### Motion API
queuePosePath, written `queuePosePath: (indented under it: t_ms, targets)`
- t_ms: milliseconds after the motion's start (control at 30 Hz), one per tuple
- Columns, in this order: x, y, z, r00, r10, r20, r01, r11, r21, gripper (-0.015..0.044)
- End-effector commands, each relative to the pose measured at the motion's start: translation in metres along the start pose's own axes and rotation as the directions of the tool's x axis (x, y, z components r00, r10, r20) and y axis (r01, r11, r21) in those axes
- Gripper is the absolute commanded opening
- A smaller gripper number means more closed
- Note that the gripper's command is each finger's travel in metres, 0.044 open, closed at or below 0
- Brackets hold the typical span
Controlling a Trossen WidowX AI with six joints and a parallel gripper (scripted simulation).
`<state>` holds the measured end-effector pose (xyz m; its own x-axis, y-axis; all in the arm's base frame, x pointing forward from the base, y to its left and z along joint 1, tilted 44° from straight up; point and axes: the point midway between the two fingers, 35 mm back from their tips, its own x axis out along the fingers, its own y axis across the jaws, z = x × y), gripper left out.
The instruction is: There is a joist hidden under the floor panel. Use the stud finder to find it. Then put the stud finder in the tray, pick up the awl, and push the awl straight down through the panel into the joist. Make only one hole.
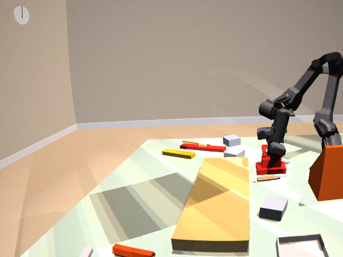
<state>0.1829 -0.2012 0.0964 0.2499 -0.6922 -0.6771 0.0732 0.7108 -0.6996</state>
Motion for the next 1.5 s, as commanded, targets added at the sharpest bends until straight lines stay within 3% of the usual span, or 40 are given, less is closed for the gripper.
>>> queuePosePath:
  t_ms: [0,100,233,1100,1300,1467]
  targets:
    - [0.006,0.001,-0.003,1.000,0.003,0.002,-0.003,1.000,-0.007,0.0440]
    - [0.008,0.001,-0.004,1.000,0.002,0.002,-0.002,1.000,-0.007,0.0440]
    - [0.008,0.001,-0.004,1.000,0.002,0.002,-0.002,1.000,-0.007,0.0335]
    - [0.008,0.001,-0.004,1.000,0.002,0.002,-0.002,1.000,-0.007,0.0162]
    - [-0.004,0.002,0.004,1.000,0.010,0.000,-0.010,1.000,-0.003,0.0004]
    - [-0.023,0.004,0.013,1.000,0.018,-0.003,-0.018,1.000,0.000,0.0000]
